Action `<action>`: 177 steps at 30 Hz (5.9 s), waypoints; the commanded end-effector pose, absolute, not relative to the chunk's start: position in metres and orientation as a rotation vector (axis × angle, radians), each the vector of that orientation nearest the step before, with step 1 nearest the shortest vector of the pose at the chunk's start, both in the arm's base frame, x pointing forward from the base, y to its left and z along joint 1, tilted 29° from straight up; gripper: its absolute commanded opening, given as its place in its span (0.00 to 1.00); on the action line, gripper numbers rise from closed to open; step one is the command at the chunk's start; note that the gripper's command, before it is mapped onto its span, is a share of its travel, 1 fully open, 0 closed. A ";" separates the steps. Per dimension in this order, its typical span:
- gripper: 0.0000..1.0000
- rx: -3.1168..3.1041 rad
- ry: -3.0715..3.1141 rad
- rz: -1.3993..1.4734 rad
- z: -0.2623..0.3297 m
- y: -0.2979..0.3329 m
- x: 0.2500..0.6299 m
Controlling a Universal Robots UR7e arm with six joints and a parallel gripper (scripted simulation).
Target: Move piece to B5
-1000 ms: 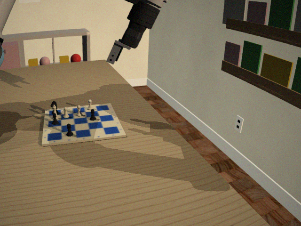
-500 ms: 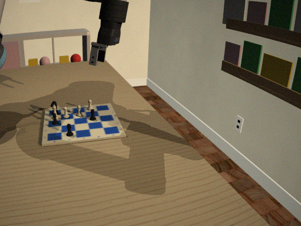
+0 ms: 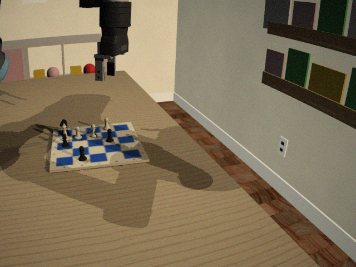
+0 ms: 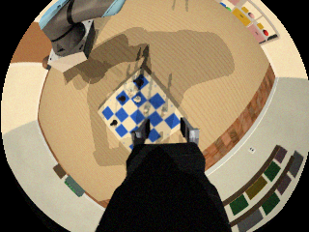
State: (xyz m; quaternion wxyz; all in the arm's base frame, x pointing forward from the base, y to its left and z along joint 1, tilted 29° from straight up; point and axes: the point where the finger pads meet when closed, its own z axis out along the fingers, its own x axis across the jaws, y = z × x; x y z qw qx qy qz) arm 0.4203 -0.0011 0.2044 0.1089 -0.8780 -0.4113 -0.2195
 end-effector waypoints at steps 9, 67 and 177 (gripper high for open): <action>1.00 -2.596 -1.195 -0.666 0.203 0.000 0.418; 1.00 -1.399 -2.846 -0.783 0.166 0.017 0.430; 0.68 -1.118 -3.024 -0.772 0.117 0.037 0.449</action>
